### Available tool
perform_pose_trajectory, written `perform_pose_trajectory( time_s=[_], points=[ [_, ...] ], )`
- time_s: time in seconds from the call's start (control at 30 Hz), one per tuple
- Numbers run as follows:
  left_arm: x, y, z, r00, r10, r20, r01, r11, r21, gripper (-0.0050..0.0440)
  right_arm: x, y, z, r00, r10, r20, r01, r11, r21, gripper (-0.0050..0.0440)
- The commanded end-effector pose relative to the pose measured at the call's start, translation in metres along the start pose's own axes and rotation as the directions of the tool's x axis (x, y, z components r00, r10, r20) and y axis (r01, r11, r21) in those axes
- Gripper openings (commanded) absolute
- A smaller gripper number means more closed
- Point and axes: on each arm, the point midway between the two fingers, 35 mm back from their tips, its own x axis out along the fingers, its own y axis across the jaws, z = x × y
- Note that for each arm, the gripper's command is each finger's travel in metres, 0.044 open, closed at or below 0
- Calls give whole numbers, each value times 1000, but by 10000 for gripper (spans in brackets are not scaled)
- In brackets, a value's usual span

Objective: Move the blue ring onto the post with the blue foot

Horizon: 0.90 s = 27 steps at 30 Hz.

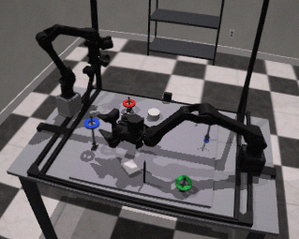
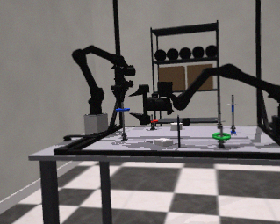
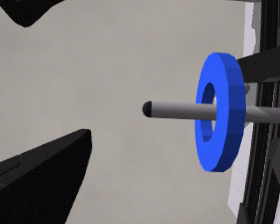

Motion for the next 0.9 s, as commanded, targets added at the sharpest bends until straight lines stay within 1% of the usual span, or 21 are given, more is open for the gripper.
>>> perform_pose_trajectory(
  time_s=[0.0,0.43,0.7,0.87],
  points=[
    [5,-6,-1,1000,-2,-5,2,1000,3,400,0,0,-1,1000,1,-3,-1,1000,4,400],
    [22,-19,0,1000,-2,-5,2,1000,3,400,0,0,-1,1000,1,-3,-1,1000,4,400],
    [27,-24,1,1000,-2,-5,2,1000,3,400,0,0,-1,1000,1,-3,-1,1000,4,400],
    [27,-24,1,1000,-2,-5,2,1000,3,280,0,0,-1,1000,1,-3,-1,1000,4,400]
  ],
)
